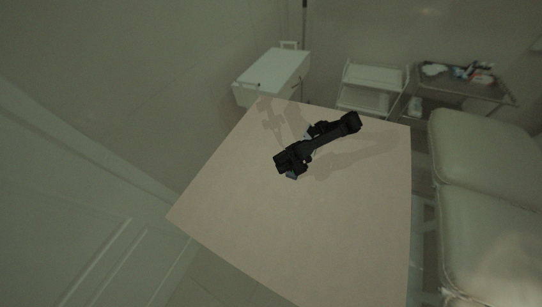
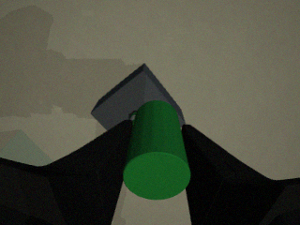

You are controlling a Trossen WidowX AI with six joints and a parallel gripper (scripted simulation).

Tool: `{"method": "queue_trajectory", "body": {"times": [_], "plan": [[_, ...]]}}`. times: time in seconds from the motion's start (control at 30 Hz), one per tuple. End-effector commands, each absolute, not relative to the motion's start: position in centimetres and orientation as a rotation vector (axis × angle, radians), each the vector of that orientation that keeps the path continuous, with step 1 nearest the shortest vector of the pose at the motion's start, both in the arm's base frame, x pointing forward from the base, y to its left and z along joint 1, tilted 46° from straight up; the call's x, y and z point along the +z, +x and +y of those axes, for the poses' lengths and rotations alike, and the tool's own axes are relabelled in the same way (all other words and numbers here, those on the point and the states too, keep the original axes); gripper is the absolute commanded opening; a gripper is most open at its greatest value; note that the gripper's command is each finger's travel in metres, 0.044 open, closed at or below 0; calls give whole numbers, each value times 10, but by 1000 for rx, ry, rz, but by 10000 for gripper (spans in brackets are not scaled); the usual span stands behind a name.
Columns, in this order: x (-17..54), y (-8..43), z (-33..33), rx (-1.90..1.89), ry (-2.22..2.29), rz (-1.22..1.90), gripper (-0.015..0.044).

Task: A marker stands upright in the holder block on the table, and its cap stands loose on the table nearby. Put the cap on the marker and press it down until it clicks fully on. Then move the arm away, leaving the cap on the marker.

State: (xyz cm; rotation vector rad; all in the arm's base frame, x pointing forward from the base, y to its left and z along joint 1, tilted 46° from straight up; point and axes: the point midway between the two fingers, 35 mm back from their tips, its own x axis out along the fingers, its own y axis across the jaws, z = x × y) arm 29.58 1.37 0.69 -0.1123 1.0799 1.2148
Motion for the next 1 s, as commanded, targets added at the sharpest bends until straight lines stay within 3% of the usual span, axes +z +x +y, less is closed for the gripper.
{"method": "queue_trajectory", "body": {"times": [0.0,0.97], "plan": [[3,281,3,1224,-113,1083,0],[-16,262,4,1233,-105,1077,0]]}}
